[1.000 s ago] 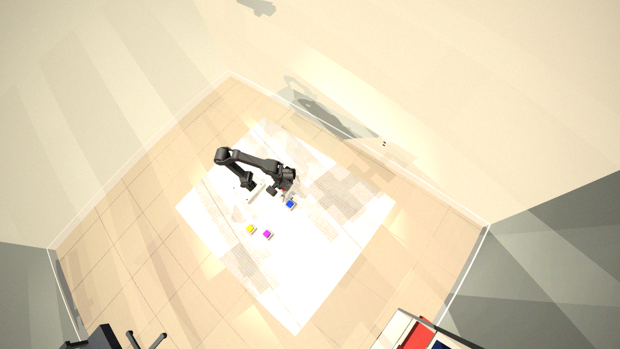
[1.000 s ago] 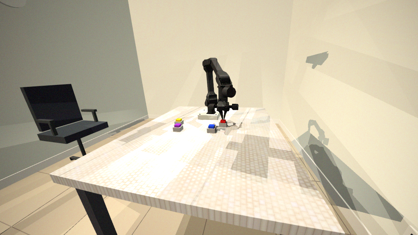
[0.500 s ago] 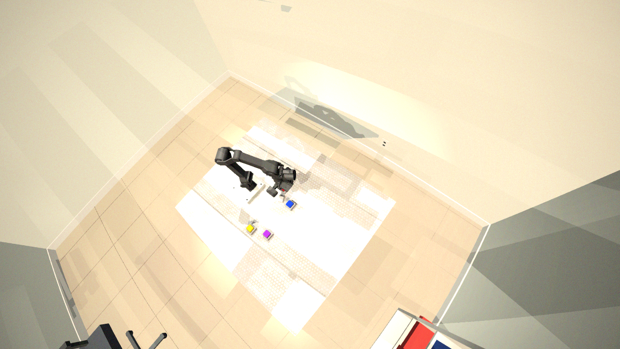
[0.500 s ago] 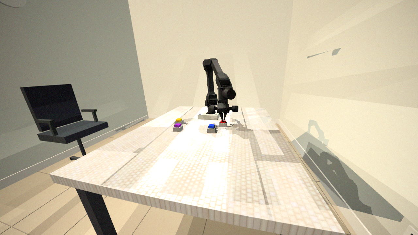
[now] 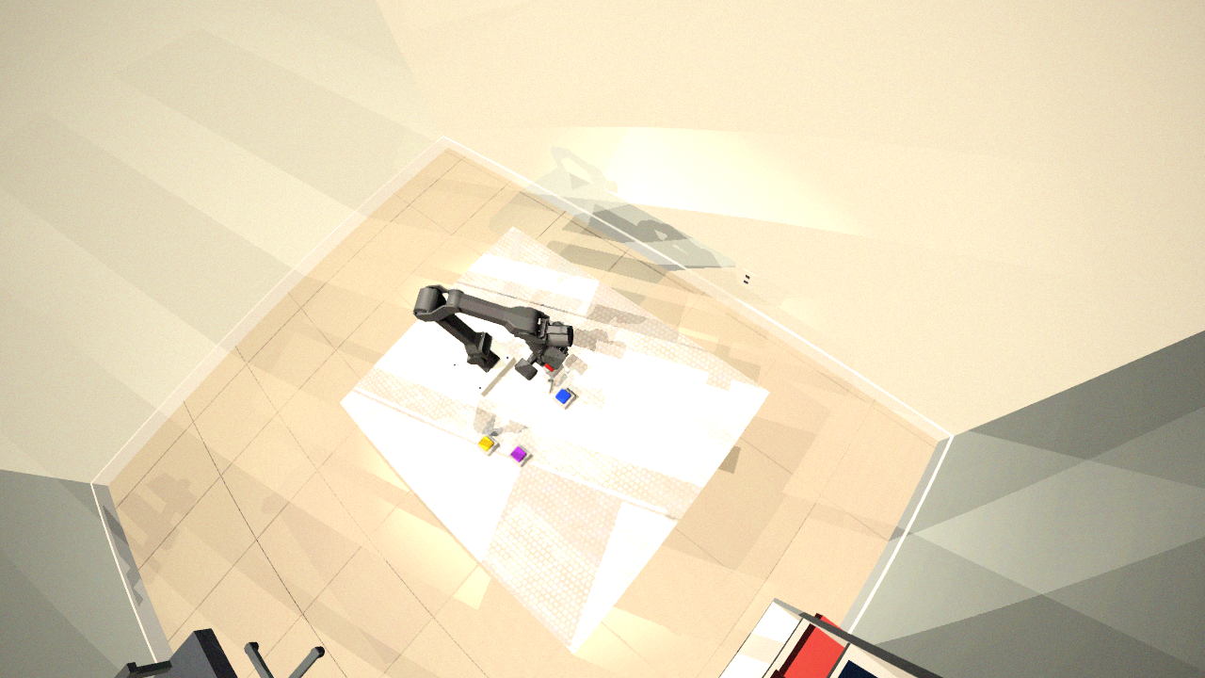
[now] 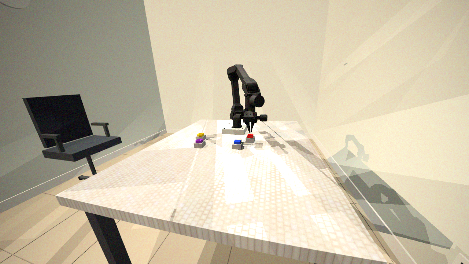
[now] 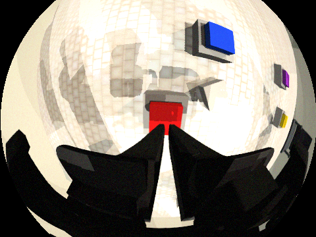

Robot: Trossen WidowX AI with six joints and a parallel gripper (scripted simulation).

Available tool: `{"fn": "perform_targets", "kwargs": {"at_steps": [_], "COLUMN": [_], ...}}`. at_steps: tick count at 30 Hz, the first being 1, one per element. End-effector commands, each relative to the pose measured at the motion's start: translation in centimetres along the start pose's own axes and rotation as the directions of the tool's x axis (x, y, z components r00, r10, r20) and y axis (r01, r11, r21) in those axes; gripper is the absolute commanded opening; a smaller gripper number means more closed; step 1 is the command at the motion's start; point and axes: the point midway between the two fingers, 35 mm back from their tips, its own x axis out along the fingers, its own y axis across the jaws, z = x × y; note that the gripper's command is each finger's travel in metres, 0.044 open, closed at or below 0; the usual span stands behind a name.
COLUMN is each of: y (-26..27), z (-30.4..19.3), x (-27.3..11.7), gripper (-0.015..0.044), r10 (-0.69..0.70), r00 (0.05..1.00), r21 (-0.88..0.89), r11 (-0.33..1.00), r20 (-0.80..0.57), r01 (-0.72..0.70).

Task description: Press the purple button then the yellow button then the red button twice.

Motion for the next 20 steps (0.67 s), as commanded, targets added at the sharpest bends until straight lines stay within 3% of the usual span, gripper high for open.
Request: {"fn": "perform_targets", "kwargs": {"at_steps": [1, 15, 20], "y": [0.0, 8.2, 8.2], "z": [0.0, 6.4, 6.5], "x": [-1.0, -7.2, -7.3], "gripper": [0.0020, 0.0387, 0.0400], "r10": [0.001, 0.007, 0.006], "r00": [1.000, 1.000, 1.000], "r21": [0.005, 0.004, 0.005], "r11": [1.000, 1.000, 1.000], "r20": [0.000, 0.005, 0.005], "r01": [-0.001, -0.007, -0.006]}}
